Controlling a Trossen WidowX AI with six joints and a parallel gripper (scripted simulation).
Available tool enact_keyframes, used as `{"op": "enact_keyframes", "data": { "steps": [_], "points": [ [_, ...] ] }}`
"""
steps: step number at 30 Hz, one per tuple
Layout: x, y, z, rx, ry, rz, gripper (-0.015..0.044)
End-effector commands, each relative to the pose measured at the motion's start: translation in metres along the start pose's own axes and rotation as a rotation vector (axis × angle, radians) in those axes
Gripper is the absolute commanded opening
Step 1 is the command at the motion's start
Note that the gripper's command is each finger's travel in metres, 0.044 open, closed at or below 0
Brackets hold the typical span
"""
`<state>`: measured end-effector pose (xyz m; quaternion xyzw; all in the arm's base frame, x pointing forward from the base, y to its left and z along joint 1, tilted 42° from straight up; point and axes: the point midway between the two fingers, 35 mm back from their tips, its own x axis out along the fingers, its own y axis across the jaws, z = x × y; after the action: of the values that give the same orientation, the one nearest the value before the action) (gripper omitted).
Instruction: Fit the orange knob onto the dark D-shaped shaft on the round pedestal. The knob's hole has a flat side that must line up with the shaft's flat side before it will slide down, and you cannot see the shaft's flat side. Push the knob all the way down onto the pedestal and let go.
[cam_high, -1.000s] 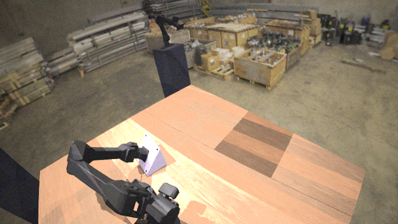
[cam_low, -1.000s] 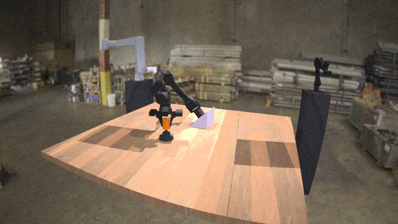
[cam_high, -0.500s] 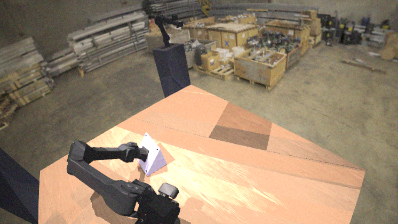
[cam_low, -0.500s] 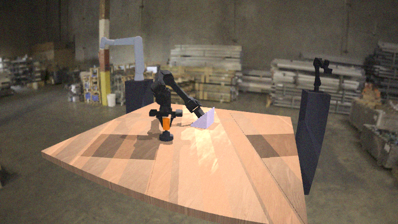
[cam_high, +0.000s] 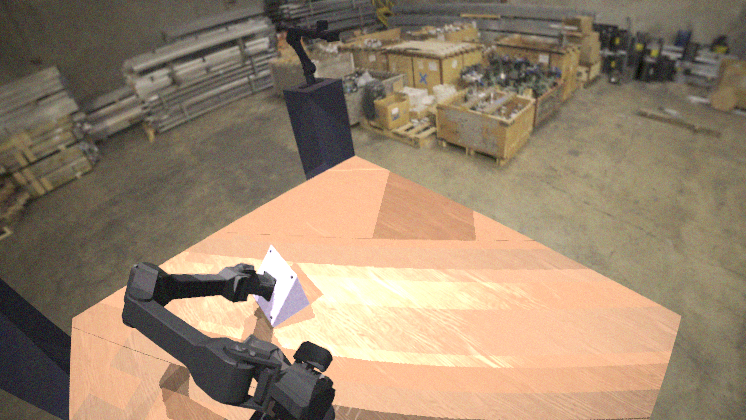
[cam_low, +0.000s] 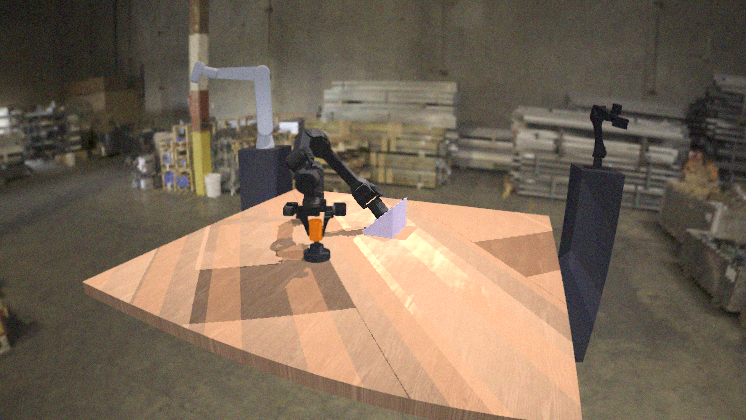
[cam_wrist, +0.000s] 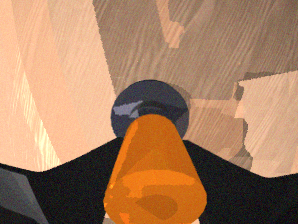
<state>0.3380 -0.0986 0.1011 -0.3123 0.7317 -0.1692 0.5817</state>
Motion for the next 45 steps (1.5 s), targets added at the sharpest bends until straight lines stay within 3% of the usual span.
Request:
{"op": "enact_keyframes", "data": {
  "steps": [1, 45],
  "points": [
    [-0.0023, -0.0019, 0.0019, 0.001, -0.009, -0.001, 0.0],
    [-0.0007, 0.0013, -0.0007, 0.001, -0.008, -0.001, 0.0]
  ]
}}
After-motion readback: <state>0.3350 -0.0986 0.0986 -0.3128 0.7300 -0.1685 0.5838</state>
